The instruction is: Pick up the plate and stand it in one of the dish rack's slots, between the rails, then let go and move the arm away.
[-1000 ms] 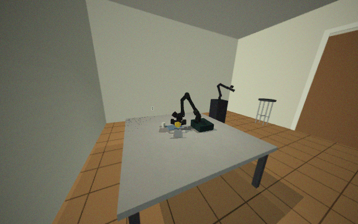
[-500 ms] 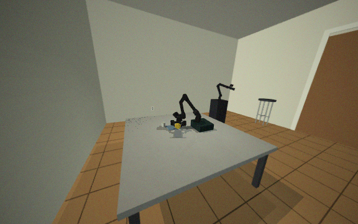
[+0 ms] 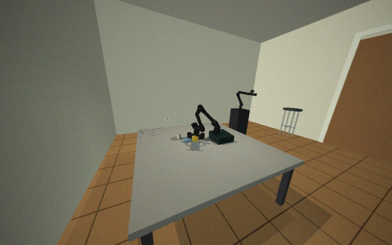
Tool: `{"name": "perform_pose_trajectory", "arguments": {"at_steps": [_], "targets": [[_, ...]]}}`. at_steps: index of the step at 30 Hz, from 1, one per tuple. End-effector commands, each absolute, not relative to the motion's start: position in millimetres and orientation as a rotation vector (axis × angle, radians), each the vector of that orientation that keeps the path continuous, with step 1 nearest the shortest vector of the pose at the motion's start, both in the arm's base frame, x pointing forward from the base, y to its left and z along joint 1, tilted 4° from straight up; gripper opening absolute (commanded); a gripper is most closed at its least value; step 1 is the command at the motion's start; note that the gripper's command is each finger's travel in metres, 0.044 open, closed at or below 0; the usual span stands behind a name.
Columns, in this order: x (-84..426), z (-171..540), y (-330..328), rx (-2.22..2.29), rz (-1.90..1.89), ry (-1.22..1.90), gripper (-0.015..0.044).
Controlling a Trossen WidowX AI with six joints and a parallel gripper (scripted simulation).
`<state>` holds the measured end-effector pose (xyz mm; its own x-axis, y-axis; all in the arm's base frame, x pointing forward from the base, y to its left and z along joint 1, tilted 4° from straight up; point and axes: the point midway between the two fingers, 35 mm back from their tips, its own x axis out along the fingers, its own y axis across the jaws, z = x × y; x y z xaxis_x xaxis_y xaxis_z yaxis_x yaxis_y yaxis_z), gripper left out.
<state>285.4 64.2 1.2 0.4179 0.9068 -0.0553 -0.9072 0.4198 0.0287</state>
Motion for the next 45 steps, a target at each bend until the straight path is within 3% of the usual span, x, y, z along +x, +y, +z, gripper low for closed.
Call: {"name": "perform_pose_trajectory", "arguments": {"at_steps": [1, 19, 34, 45], "targets": [[284, -5, 67, -0.001, 1.133, 0.075, 0.0000], [281, -15, 69, 0.013, 1.140, 0.090, 0.0000], [281, -15, 69, 0.011, 1.140, 0.088, 0.0394], [282, -8, 68, 0.012, 1.139, 0.084, 0.0400]]}}
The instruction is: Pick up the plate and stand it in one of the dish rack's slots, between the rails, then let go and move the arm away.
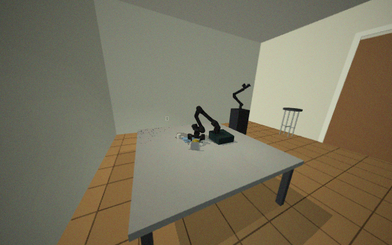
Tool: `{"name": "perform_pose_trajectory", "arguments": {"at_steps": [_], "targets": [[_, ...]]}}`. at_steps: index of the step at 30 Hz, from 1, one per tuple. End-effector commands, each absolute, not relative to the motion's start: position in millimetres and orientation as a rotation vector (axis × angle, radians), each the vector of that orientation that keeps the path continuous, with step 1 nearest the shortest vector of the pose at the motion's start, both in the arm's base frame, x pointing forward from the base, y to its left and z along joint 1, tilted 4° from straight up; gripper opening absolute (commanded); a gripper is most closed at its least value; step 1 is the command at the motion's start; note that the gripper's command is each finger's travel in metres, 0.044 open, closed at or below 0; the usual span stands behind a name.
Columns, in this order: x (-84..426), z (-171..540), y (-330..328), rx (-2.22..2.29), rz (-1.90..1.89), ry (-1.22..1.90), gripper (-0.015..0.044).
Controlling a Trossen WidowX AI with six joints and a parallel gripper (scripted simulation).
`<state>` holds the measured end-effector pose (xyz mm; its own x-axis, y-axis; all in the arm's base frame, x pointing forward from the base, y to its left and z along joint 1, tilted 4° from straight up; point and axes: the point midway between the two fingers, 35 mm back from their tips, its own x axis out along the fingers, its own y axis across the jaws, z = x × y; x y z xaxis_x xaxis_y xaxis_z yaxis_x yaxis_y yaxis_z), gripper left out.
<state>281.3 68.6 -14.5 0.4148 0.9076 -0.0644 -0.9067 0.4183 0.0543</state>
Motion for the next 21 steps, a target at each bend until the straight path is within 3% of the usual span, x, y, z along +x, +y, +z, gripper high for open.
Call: {"name": "perform_pose_trajectory", "arguments": {"at_steps": [1, 10, 21], "targets": [[284, 1, 67, 0.015, 1.137, 0.079, 0.0400], [289, 92, 58, 0.033, 1.127, 0.029, 0.0400], [312, 99, 50, 0.083, 1.054, 0.075, 0.0400]]}}
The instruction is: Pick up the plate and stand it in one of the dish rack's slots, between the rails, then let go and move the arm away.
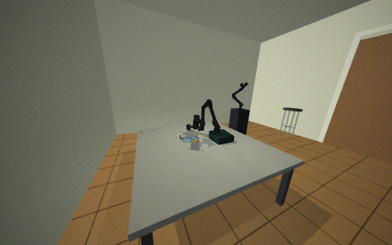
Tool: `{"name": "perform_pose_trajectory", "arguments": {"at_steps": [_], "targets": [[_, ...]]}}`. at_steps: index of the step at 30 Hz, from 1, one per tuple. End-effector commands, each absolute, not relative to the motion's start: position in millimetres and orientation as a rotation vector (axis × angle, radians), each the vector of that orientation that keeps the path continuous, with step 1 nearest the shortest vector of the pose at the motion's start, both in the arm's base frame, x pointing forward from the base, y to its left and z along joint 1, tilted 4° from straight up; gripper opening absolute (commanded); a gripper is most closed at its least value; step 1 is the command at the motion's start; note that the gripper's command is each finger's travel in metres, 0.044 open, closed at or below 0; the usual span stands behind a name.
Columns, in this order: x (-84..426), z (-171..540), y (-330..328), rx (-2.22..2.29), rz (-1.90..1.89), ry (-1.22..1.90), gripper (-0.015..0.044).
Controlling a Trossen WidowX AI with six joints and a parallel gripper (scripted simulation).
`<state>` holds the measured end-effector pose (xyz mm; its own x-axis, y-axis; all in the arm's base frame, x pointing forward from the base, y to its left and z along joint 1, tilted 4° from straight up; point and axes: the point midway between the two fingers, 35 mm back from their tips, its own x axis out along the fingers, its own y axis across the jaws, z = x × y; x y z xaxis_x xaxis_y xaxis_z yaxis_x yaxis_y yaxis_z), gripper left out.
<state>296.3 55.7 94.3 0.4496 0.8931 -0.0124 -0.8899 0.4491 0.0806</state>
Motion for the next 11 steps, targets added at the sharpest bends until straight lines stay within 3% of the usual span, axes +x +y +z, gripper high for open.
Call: {"name": "perform_pose_trajectory", "arguments": {"at_steps": [1, 11], "targets": [[318, 99, 48, 0.096, 1.032, 0.091, 0.0400], [368, 97, 26, 0.197, 0.820, 0.271, 0.0400]]}}
